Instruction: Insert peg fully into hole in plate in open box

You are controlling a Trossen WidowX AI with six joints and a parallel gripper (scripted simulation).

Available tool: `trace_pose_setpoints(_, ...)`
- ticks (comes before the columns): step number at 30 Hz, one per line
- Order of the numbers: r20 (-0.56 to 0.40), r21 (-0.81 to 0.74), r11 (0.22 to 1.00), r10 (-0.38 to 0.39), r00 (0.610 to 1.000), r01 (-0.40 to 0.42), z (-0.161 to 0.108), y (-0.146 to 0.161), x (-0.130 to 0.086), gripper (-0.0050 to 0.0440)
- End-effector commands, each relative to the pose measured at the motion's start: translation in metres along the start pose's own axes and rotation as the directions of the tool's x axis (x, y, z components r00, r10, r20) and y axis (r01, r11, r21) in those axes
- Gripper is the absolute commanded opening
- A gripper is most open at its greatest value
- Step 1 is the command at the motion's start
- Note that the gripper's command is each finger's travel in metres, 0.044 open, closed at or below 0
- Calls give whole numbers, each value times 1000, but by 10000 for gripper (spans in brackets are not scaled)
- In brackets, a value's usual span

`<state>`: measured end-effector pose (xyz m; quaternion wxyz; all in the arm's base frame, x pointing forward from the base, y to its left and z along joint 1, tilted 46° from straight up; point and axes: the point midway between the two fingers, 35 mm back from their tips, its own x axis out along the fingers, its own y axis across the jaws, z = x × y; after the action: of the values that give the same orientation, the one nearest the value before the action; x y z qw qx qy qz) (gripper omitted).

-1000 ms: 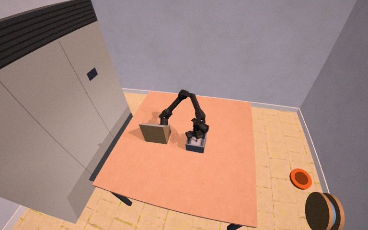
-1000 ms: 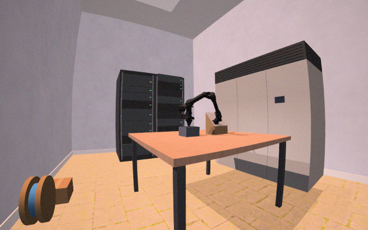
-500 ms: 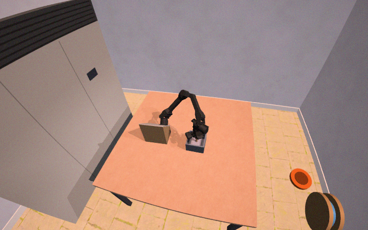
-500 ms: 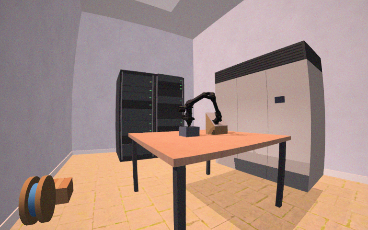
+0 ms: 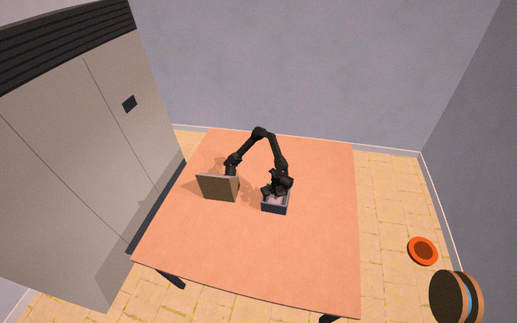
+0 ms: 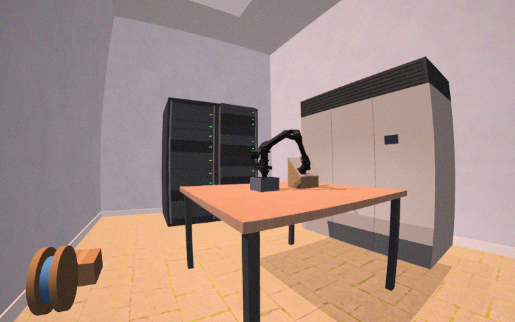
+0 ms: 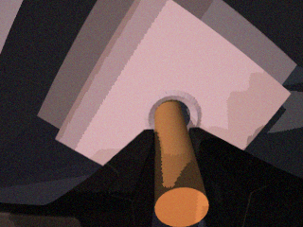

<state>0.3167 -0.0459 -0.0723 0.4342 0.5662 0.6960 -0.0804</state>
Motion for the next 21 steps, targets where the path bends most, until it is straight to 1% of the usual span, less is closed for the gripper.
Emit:
trace_pose_setpoints(1, -8, 9, 1000, 1, 1000, -1, 0, -1, 8, 0)
trace_pose_setpoints(12, -8, 9, 1000, 1, 1000, -1, 0, -1, 19, 0)
trace_pose_setpoints(21, -8, 9, 1000, 1, 1000, -1, 0, -1, 19, 0)
